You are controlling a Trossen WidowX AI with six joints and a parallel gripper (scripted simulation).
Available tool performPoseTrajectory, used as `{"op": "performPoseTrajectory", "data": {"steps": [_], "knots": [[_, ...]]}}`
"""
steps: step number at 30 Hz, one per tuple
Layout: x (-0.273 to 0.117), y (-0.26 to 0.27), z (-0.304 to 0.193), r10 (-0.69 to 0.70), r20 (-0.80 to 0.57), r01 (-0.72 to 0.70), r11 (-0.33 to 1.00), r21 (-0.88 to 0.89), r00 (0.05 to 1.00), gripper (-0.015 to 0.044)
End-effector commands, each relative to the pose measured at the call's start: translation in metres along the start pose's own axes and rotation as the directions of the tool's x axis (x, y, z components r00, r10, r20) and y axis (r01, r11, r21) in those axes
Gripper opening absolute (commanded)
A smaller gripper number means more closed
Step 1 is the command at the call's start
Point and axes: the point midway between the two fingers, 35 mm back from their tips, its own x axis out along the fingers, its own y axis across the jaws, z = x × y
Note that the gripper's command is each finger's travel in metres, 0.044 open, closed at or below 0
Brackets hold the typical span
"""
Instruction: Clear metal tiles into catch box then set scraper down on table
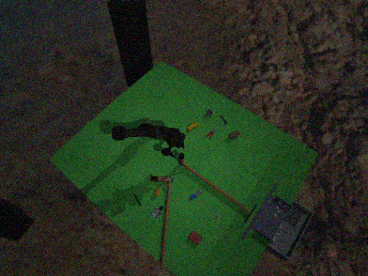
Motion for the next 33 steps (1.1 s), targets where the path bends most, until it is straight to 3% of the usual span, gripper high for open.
{"op": "performPoseTrajectory", "data": {"steps": [1, 13, 33], "knots": [[-0.012, 0.0, 0.007, 0.004, 0.005, -0.004, 1.0, 0.013, 1.0, 0.044], [-0.046, -0.003, 0.02, 0.005, 0.013, -0.005, 1.0, 0.02, 1.0, 0.044], [-0.014, -0.002, -0.004, 0.004, 0.014, -0.004, 1.0, 0.02, 1.0, 0.044]]}}
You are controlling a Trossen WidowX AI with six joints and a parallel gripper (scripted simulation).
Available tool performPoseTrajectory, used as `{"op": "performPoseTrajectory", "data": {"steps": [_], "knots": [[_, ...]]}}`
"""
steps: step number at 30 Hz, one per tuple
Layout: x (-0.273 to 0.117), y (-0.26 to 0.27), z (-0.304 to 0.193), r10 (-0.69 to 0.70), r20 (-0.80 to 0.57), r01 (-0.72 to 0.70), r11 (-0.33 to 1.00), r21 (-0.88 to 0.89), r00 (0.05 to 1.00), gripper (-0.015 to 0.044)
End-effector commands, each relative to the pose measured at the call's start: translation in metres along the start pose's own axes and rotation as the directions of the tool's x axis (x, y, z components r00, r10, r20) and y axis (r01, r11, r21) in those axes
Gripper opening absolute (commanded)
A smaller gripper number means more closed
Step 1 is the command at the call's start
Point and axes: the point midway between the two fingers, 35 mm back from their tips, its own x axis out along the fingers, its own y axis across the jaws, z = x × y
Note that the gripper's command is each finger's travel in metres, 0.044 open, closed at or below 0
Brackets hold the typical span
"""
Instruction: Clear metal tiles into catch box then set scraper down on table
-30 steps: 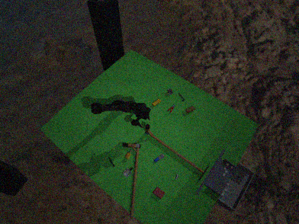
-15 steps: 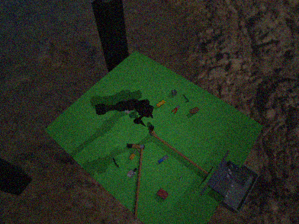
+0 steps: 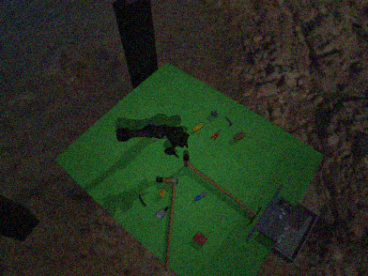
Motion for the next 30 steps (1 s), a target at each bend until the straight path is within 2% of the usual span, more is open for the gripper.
{"op": "performPoseTrajectory", "data": {"steps": [1, 30], "knots": [[0.005, 0.0, -0.005, 0.003, 0.003, -0.003, 1.0, -0.003, 1.0, 0.044], [0.049, 0.004, -0.003, 0.008, -0.002, -0.008, 1.0, 0.0, 1.0, 0.044]]}}
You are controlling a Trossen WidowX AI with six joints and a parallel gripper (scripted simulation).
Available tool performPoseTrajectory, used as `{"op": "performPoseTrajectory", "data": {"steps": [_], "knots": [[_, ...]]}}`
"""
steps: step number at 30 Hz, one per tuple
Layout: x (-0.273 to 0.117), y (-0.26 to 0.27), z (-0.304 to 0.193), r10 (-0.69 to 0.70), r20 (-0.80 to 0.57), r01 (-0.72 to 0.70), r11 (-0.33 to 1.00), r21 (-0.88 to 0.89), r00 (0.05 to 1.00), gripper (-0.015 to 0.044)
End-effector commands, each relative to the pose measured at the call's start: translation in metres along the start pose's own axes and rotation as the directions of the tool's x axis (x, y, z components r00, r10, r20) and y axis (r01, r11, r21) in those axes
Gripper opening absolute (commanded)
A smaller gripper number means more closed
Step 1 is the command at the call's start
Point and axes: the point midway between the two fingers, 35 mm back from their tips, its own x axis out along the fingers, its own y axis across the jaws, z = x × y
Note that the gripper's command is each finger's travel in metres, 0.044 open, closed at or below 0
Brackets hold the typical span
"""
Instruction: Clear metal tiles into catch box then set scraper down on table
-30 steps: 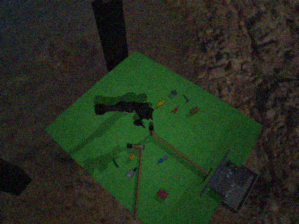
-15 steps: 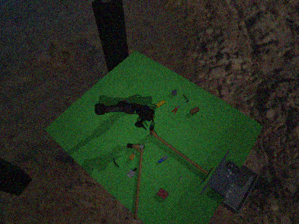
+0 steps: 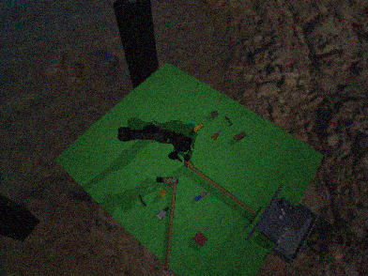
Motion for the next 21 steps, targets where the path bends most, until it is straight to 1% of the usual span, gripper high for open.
{"op": "performPoseTrajectory", "data": {"steps": [1, 21], "knots": [[0.009, 0.002, -0.002, 0.003, -0.002, -0.003, 1.0, -0.009, 1.0, 0.044], [0.041, -0.003, -0.003, -0.005, 0.006, 0.005, 1.0, -0.011, 1.0, 0.044]]}}
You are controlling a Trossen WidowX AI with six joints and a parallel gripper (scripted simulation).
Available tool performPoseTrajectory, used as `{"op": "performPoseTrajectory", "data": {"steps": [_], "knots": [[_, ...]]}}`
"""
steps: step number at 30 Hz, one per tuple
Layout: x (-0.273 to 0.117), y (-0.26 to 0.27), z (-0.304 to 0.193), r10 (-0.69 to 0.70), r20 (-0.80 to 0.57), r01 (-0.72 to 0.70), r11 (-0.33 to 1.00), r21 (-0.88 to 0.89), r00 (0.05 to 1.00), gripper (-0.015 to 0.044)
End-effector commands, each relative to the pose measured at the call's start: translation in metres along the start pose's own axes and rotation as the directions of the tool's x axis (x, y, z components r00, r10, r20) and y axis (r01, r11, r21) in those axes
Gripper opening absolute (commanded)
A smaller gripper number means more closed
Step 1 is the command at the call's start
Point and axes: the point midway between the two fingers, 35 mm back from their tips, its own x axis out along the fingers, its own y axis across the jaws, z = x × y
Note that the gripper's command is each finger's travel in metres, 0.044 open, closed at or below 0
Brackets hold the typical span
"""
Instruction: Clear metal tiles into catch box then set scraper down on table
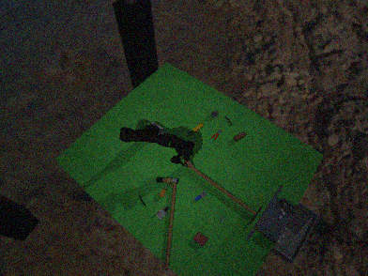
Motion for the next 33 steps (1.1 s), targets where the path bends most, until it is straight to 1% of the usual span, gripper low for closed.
{"op": "performPoseTrajectory", "data": {"steps": [1, 2, 3, 15, 23, 25, 33], "knots": [[0.0071, 0.0006, -0.0026, 0.002, 0.0, -0.002, 1.0, -0.009, 1.0, 0.044], [0.0074, 0.0005, -0.0026, 0.001, 0.0, -0.001, 1.0, -0.009, 1.0, 0.044], [0.0028, -0.0006, -0.0004, -0.001, 0.0, 0.001, 1.0, 0.0, 1.0, 0.0414], [0.0028, -0.0006, -0.0004, -0.001, 0.0, 0.001, 1.0, 0.0, 1.0, 0.0099], [0.0028, -0.0006, -0.0004, -0.001, 0.0, 0.001, 1.0, 0.0, 1.0, 0.0045], [0.0027, -0.0005, -0.0004, -0.001, 0.0, 0.001, 1.0, -0.001, 1.0, 0.0], [0.0015, 0.0015, 0.0004, -0.001, 0.0, 0.001, 1.0, -0.004, 1.0, 0.0]]}}
